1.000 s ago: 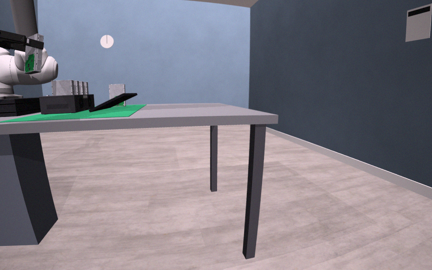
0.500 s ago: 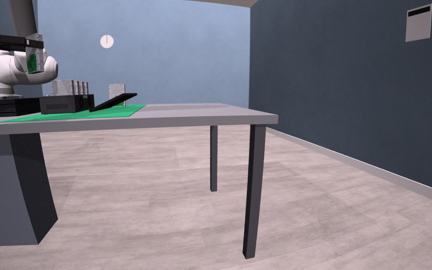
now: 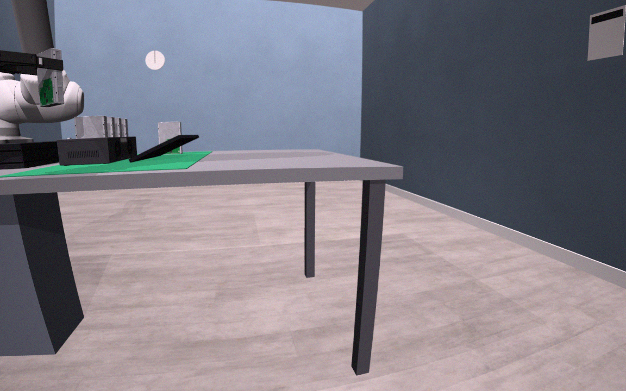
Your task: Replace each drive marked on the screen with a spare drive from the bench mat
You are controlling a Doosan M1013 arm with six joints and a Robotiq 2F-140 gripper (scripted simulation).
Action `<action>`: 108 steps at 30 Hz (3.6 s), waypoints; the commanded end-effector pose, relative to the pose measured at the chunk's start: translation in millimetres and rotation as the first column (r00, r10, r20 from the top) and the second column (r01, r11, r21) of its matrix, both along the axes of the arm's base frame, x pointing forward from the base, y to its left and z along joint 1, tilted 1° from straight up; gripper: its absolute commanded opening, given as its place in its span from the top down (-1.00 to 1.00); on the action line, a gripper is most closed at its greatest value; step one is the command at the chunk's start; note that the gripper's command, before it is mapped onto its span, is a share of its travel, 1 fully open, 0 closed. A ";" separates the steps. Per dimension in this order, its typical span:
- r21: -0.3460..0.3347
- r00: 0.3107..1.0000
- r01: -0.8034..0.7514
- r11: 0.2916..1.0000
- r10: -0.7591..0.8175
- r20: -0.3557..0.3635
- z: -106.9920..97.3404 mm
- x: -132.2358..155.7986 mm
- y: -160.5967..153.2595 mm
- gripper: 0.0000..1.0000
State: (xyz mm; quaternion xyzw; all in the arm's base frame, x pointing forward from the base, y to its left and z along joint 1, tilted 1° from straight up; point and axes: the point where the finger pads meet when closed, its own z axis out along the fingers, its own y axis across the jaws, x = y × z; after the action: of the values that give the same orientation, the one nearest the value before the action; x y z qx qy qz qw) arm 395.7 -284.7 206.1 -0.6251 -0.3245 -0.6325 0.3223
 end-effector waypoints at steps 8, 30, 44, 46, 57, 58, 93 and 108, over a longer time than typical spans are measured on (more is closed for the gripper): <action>-0.001 1.000 0.000 1.000 0.000 0.001 0.7 0.1 -0.2 0.80; -0.001 1.000 0.000 1.000 0.000 0.001 0.7 1.5 -0.9 0.80; -0.001 1.000 0.000 1.000 0.000 0.001 0.8 5.2 -2.9 0.80; -0.001 1.000 0.000 1.000 0.000 0.001 0.8 5.6 -3.1 0.80; -0.001 1.000 0.000 1.000 0.000 0.001 0.8 9.3 -5.1 0.80; -0.001 1.000 0.000 1.000 0.000 0.001 0.8 9.7 -5.3 0.80; -0.001 1.000 0.000 1.000 0.000 0.001 0.9 18.3 -10.0 0.80; -0.001 1.000 0.000 1.000 0.000 0.001 0.9 18.8 -10.2 0.80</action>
State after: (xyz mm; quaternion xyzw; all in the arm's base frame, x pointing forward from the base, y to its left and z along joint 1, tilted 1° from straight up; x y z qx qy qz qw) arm 414.4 -294.7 206.2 -0.6251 -0.3245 -0.6325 0.3224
